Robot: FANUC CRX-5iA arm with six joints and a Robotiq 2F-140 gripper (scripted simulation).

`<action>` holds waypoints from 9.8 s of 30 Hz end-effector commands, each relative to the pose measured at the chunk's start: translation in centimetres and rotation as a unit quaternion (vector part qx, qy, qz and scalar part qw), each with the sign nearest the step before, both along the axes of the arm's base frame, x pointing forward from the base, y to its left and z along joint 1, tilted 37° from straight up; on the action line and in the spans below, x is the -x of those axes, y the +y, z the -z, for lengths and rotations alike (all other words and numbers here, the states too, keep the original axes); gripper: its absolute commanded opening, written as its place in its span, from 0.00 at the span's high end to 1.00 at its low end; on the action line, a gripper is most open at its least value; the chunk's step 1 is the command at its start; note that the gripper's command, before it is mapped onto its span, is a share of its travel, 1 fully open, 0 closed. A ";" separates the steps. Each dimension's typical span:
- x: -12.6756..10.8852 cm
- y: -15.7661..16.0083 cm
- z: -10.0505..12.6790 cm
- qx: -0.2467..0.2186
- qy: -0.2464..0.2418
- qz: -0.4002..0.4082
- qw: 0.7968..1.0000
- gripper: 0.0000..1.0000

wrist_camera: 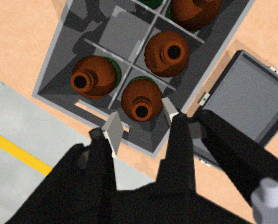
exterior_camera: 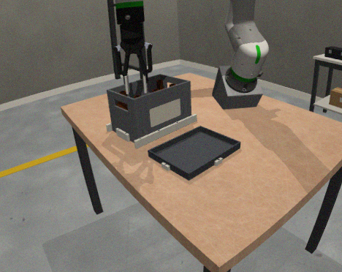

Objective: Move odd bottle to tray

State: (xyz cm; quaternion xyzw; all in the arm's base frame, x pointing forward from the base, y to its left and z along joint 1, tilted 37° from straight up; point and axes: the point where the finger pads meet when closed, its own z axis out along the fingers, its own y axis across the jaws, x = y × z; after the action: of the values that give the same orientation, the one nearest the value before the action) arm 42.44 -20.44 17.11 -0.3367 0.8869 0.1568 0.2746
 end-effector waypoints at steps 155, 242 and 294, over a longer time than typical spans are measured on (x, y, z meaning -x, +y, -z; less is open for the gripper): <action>-1.4 1.6 2.8 0.001 0.000 0.000 1.000 0.56; 1.9 -2.3 -4.0 0.001 0.000 0.000 1.000 0.90; 18.1 -7.3 6.6 0.000 0.000 0.000 1.000 0.56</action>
State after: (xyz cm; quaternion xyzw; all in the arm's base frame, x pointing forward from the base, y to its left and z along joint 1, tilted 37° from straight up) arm 24.43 -27.63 10.50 -0.3364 0.8870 0.1571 0.2746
